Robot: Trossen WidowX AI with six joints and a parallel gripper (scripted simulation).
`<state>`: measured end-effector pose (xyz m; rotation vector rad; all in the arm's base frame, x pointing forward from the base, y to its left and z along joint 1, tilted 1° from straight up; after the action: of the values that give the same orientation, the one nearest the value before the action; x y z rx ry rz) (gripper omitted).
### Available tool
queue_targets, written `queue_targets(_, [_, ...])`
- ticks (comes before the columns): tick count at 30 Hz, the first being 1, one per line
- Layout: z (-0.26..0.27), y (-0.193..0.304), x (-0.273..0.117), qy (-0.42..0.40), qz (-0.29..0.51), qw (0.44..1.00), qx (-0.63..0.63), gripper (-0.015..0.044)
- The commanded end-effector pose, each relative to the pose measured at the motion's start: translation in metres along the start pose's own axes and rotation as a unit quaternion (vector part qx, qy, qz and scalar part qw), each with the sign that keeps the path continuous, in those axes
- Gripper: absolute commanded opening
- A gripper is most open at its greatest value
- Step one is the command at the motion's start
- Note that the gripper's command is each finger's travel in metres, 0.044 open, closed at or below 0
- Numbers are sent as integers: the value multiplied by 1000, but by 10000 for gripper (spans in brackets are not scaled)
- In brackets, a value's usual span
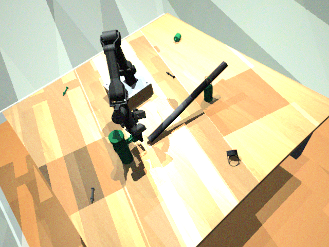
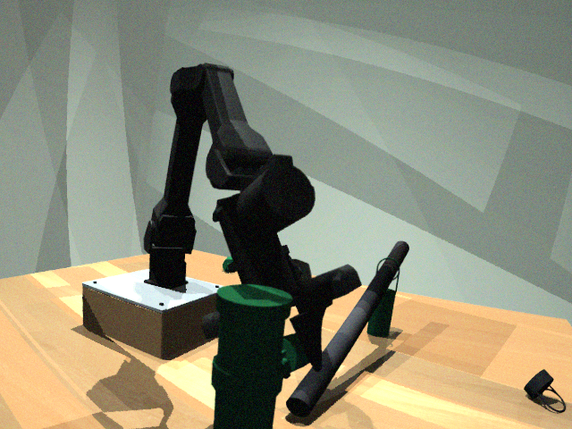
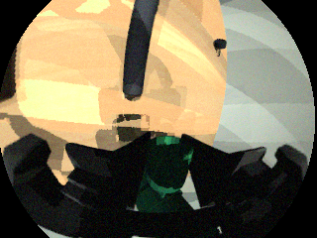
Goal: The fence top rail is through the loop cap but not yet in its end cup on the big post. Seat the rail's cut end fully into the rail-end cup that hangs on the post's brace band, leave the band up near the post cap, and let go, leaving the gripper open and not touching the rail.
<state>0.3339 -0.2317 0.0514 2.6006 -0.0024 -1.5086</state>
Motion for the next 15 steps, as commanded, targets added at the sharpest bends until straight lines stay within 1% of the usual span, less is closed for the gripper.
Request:
queue_targets(1, [3, 0, -3, 1, -5, 1000, -9, 0])
queue_targets(15, [4, 0, -3, 1, -8, 1000, -15, 0])
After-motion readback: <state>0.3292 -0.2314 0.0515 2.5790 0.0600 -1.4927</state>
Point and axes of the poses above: the point midway between the two fingers, 35 mm back from their tips, its own x axis out along the fingers, its own z axis across the jaws, y = z × x, the point moved 1 cm from there along -x, back along the fingers, and after that the axes turned 12 degrees about -x, right-handed, at the moved point
